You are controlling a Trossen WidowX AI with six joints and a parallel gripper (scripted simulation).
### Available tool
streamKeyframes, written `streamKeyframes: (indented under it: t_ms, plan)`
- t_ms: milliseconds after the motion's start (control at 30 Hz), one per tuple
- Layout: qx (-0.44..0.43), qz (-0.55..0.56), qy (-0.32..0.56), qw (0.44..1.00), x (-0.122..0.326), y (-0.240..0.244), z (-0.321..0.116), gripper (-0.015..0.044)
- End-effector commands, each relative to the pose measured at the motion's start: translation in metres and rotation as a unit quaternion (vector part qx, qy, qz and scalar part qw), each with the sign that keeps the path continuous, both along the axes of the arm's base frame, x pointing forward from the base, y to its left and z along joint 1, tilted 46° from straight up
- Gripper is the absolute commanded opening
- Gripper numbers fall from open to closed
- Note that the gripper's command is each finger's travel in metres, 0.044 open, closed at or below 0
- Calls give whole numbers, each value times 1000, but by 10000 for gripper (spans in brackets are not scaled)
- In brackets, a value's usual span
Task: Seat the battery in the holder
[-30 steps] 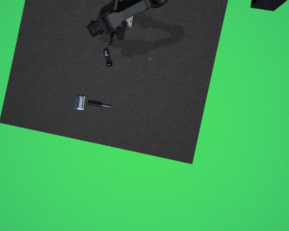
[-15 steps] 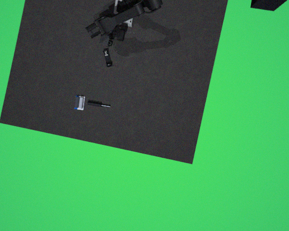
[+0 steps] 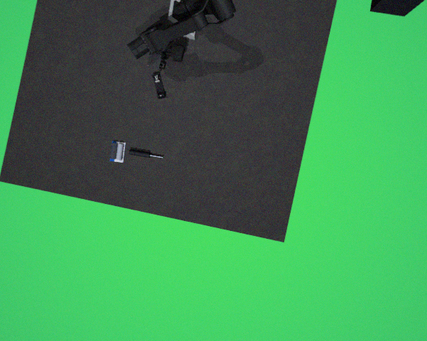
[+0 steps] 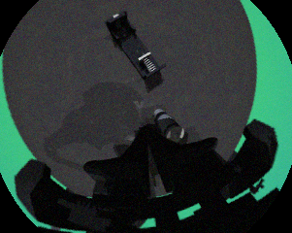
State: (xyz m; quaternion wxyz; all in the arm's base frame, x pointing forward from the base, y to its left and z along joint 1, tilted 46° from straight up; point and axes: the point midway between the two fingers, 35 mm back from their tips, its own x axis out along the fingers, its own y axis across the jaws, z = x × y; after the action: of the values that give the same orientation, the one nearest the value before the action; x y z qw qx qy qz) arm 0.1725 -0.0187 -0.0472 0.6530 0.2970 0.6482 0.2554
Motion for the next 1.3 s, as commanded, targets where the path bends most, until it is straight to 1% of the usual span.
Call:
streamKeyframes:
  t_ms: [0,1000,1200,1267]
  plan:
    - [-4,2,-3,1000,2,-6,-4,0]
    - [-5,2,-3,1000,-2,-40,-40,0]
    - [-2,0,-1,1000,-3,-40,-39,0]
    - [-3,0,-1,1000,-2,-49,-32,0]
